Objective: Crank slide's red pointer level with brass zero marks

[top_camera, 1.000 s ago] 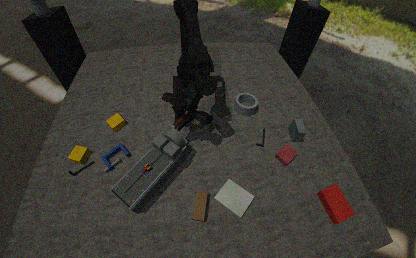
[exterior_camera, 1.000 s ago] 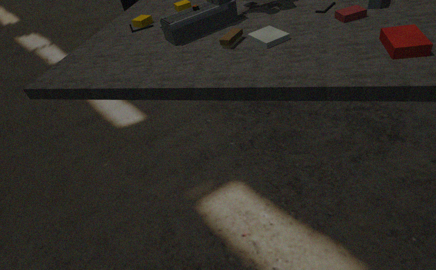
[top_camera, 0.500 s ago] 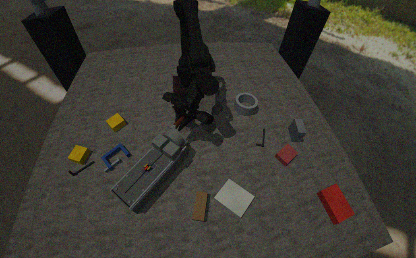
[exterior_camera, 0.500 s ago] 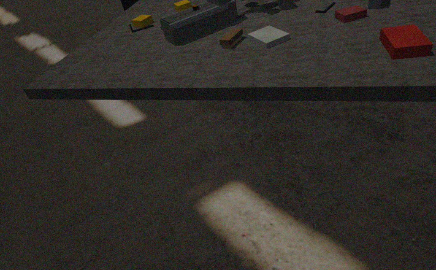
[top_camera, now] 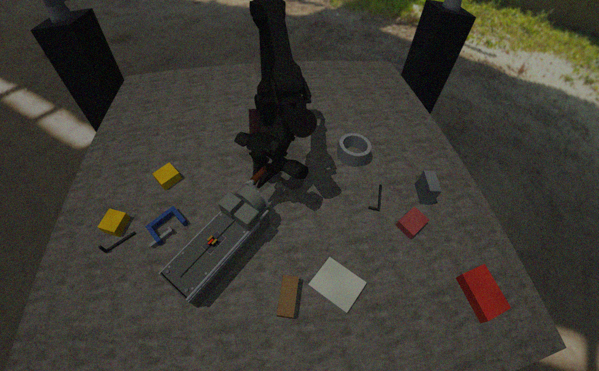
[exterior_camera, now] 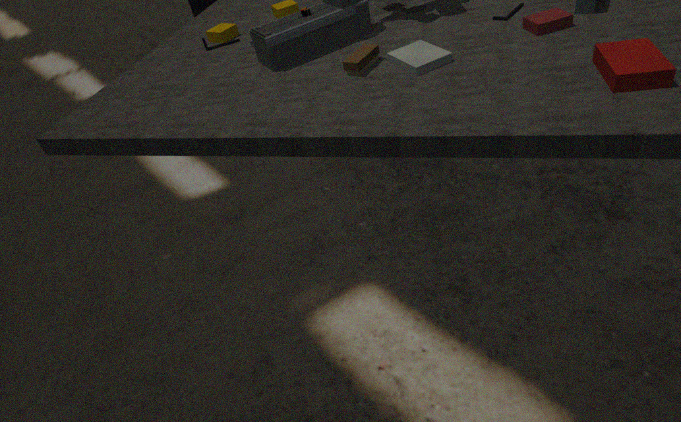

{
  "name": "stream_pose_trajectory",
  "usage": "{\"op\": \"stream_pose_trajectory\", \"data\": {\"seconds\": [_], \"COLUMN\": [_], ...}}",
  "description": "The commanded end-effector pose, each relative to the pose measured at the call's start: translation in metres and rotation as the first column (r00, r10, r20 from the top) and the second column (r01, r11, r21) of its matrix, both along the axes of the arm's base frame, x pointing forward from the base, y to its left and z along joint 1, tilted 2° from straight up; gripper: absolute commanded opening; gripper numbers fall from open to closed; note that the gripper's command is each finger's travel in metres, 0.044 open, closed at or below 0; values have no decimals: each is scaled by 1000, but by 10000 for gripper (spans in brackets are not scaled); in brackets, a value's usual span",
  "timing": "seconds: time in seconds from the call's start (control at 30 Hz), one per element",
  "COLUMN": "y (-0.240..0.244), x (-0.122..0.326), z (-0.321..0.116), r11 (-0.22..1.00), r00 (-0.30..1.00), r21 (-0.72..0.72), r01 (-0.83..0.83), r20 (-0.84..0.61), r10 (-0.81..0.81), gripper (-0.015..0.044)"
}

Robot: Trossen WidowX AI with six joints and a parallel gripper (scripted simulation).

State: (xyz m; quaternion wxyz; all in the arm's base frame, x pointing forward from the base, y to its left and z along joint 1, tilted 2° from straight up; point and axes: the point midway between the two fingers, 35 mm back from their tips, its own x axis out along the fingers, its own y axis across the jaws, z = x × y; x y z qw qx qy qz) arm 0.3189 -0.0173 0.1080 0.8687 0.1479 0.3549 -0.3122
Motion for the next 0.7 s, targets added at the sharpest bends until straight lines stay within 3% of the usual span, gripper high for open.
{"op": "stream_pose_trajectory", "data": {"seconds": [0.0, 0.67], "y": [6, 7], "x": [4, 6], "z": [6, 6], "r11": [1000, 1000], "r00": [1000, 1000], "r21": [6, 6], "r01": [-10, -10], "r20": [18, 18], "r10": [10, 10], "gripper": [0, 0]}}
